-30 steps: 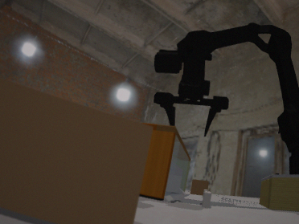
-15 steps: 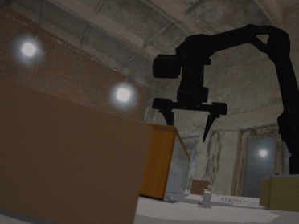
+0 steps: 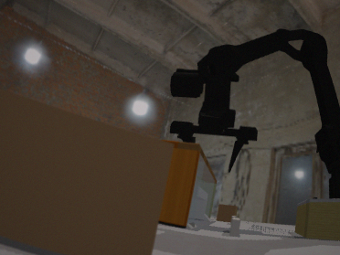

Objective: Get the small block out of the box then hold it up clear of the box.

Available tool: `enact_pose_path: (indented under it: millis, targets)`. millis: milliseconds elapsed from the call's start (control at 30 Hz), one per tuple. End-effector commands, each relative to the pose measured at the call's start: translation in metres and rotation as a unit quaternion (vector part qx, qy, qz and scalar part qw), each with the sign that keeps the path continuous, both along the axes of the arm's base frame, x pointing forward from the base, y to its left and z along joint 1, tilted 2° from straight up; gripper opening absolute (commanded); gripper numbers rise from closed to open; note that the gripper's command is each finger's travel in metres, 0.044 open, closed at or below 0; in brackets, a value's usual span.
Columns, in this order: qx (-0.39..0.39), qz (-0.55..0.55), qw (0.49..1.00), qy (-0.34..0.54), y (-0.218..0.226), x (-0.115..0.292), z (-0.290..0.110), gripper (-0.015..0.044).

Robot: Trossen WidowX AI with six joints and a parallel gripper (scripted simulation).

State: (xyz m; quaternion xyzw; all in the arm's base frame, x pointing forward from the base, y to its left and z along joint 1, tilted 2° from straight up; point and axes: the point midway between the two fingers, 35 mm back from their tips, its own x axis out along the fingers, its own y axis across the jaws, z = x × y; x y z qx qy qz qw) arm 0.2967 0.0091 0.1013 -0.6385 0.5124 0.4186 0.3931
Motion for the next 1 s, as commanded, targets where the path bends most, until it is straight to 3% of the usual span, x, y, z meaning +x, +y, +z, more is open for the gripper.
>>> enact_pose_path:
  millis: [0,600,967]
  targets:
    - [-0.002,-0.002,1.000,0.001,0.000,0.001,-0.008,0.0400]
    - [-0.002,-0.002,1.000,0.001,0.004,0.000,-0.037,0.0400]
    - [-0.001,0.000,1.000,0.001,-0.013,0.003,-0.031,0.0400]
